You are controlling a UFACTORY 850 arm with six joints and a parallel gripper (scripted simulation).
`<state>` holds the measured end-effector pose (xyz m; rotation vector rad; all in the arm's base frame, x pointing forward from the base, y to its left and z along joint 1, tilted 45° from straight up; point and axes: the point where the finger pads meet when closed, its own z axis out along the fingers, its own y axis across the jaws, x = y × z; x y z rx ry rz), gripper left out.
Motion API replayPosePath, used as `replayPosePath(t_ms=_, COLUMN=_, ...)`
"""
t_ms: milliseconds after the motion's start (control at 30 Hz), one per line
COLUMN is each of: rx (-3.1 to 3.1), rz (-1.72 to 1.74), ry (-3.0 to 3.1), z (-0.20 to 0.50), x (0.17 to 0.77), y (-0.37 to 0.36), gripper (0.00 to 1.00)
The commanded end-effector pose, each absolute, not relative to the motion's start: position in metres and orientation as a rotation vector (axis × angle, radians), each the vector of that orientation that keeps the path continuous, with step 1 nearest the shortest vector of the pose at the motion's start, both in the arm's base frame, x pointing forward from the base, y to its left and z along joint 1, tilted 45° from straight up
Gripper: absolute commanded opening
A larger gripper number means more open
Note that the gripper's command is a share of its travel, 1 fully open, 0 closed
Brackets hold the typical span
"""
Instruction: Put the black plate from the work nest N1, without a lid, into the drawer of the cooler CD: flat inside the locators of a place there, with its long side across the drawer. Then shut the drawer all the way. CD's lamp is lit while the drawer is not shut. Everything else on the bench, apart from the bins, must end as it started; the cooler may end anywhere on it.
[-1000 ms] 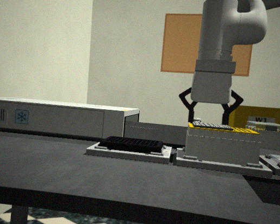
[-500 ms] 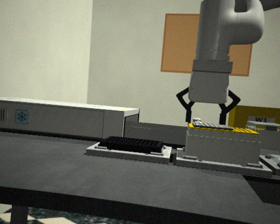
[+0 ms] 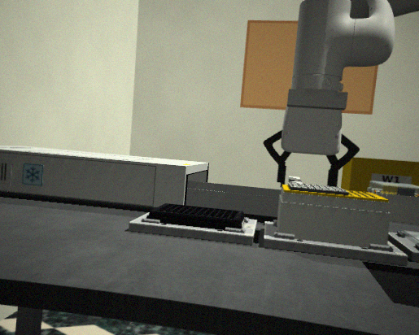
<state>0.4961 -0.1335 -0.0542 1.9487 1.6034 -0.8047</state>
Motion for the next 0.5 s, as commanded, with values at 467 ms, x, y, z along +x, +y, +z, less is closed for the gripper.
replayPosePath(t_ms=467, rx=1.948, rz=-0.803, ry=1.603, z=-0.040, x=0.500, y=-0.119, gripper=0.88)
